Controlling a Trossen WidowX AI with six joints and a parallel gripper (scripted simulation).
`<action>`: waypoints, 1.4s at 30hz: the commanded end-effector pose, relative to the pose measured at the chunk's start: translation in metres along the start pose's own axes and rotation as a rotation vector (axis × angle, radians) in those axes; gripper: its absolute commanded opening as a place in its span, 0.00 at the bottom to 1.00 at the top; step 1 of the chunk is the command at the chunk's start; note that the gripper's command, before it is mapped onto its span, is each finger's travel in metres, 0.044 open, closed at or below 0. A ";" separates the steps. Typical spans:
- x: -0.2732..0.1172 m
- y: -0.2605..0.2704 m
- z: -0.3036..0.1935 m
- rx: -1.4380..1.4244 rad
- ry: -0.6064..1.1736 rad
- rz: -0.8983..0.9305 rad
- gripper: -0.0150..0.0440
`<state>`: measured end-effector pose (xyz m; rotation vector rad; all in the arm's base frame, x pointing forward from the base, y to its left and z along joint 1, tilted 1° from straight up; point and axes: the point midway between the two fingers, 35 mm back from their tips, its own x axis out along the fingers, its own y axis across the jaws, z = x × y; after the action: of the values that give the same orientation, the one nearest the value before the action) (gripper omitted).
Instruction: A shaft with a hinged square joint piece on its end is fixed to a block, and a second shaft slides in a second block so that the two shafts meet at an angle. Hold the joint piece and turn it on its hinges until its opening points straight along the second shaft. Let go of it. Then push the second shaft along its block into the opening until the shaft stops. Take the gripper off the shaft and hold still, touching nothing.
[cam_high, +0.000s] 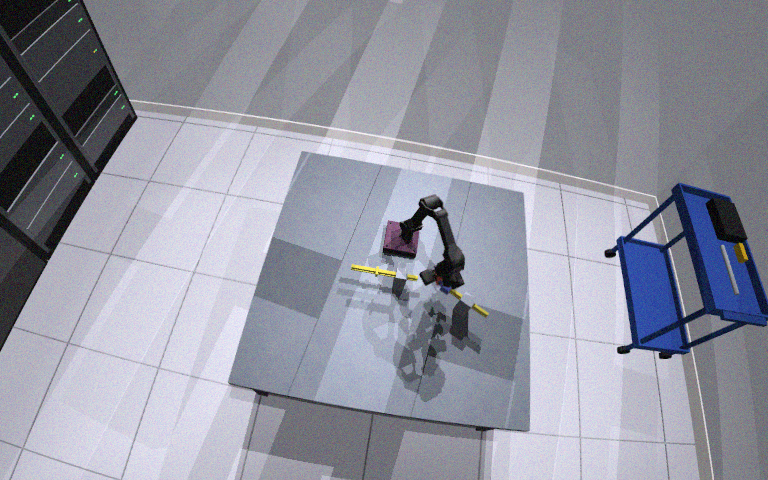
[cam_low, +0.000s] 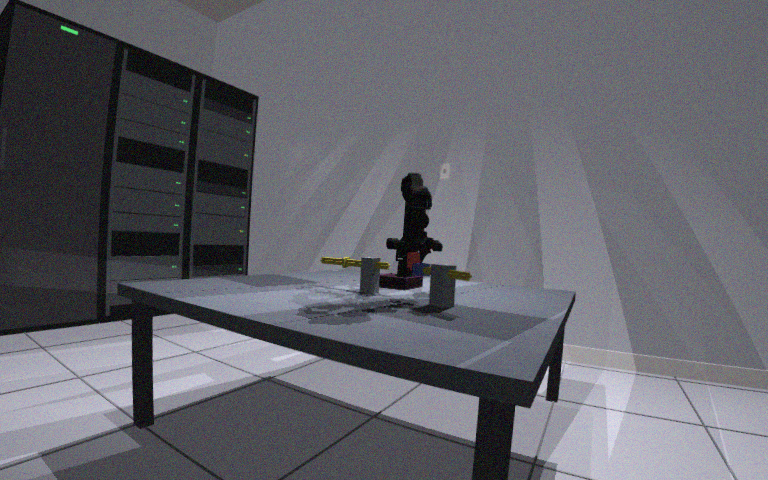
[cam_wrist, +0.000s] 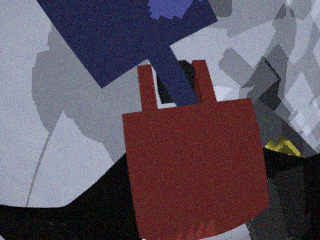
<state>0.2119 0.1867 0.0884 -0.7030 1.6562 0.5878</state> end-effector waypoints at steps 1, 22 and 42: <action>0.001 0.000 0.000 0.003 0.001 -0.001 0.56; 0.001 0.000 0.000 0.003 0.001 -0.001 0.56; 0.000 0.000 0.000 0.000 0.000 0.000 0.41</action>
<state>0.2119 0.1867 0.0884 -0.7030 1.6562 0.5878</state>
